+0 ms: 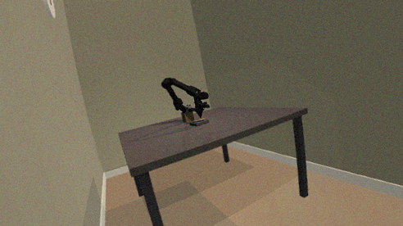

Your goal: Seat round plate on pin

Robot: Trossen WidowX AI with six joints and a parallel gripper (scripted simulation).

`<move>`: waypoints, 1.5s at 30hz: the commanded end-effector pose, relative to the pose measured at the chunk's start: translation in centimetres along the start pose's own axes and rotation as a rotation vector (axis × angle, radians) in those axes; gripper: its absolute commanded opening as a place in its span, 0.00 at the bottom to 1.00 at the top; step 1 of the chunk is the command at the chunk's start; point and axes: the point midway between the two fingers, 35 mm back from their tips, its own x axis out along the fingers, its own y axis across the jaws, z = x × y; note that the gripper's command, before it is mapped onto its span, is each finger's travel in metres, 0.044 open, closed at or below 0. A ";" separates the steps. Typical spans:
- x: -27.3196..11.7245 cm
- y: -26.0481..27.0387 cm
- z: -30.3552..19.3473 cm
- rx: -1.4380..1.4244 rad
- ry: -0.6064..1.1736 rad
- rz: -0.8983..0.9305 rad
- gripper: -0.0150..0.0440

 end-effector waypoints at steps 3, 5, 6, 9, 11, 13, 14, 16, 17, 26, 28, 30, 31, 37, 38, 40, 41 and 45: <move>-0.2 0.4 0.7 0.012 -0.008 0.006 0.25; -0.2 0.4 0.8 0.012 -0.008 0.006 0.25; -0.2 0.4 0.8 0.012 -0.008 0.006 0.25; -0.3 0.5 1.0 0.012 -0.008 0.006 0.25; -0.3 0.6 1.0 0.012 -0.008 0.006 0.25; -0.3 0.6 1.1 0.012 -0.008 0.006 0.25; -0.3 0.6 1.2 0.012 -0.008 0.006 0.25; -0.4 0.7 1.3 0.012 -0.008 0.006 0.25; -0.4 0.7 1.3 0.012 -0.008 0.006 0.25; -0.3 0.9 1.8 0.012 -0.009 0.006 0.25; -0.6 0.9 1.8 0.012 -0.009 0.006 0.25; -1.6 0.9 1.8 0.012 -0.009 0.007 0.25; -2.2 0.9 1.8 0.012 -0.009 0.008 0.25; -5.1 0.7 1.4 0.012 -0.008 0.008 0.25; -5.1 0.7 1.5 0.012 -0.008 0.008 0.25; -4.5 0.8 1.6 0.008 -0.015 0.006 0.25; -4.5 0.8 1.6 0.008 -0.015 0.006 0.25; -4.5 0.8 1.6 0.008 -0.015 0.006 0.25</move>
